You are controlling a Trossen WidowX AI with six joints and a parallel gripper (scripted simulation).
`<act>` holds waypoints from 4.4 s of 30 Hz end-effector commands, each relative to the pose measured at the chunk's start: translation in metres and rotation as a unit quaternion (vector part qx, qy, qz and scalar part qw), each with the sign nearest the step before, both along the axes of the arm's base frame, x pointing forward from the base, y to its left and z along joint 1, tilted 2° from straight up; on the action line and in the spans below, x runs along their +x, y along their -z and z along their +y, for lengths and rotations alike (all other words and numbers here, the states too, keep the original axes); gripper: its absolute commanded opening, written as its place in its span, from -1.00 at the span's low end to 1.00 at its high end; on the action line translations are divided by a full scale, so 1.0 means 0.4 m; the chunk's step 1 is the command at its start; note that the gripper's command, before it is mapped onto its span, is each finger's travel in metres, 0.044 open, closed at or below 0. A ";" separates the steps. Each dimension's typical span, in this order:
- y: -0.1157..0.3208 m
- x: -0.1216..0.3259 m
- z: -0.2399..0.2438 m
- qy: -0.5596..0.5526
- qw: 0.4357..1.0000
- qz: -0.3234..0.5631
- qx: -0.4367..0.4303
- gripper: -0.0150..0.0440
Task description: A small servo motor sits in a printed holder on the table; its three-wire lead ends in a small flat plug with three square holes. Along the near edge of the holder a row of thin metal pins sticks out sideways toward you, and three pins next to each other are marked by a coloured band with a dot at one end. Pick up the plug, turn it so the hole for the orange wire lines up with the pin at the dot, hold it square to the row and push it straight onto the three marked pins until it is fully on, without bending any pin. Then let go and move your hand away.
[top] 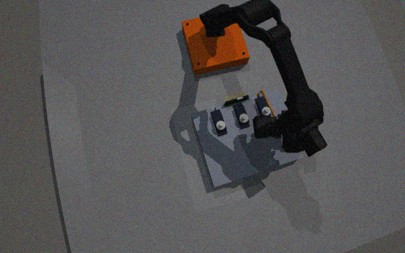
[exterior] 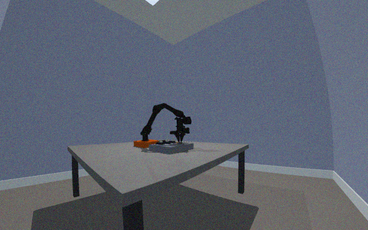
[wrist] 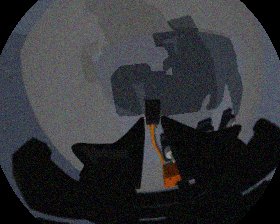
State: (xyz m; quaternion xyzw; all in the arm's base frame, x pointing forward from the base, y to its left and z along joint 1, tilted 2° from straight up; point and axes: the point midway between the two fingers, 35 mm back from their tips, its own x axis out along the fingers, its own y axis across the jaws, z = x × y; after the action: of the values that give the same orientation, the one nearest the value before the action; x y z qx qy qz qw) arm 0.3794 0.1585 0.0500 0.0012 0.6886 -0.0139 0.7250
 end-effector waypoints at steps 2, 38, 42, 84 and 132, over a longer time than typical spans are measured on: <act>0.019 0.001 -0.003 0.003 1.000 0.001 -0.003 -0.10; -0.154 -0.067 -0.057 -0.014 1.000 0.002 -0.004 -0.49; -0.163 -0.099 -0.084 -0.022 1.000 0.003 -0.005 -0.49; -0.112 -0.481 -0.309 -0.104 0.994 0.011 -0.012 -0.49; -0.019 -0.375 -0.292 -0.105 0.994 0.009 -0.012 -0.49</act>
State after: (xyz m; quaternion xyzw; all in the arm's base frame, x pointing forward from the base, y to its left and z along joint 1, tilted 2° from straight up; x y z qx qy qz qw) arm 0.2257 0.0415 0.0579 -0.0774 0.6914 0.0528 0.7164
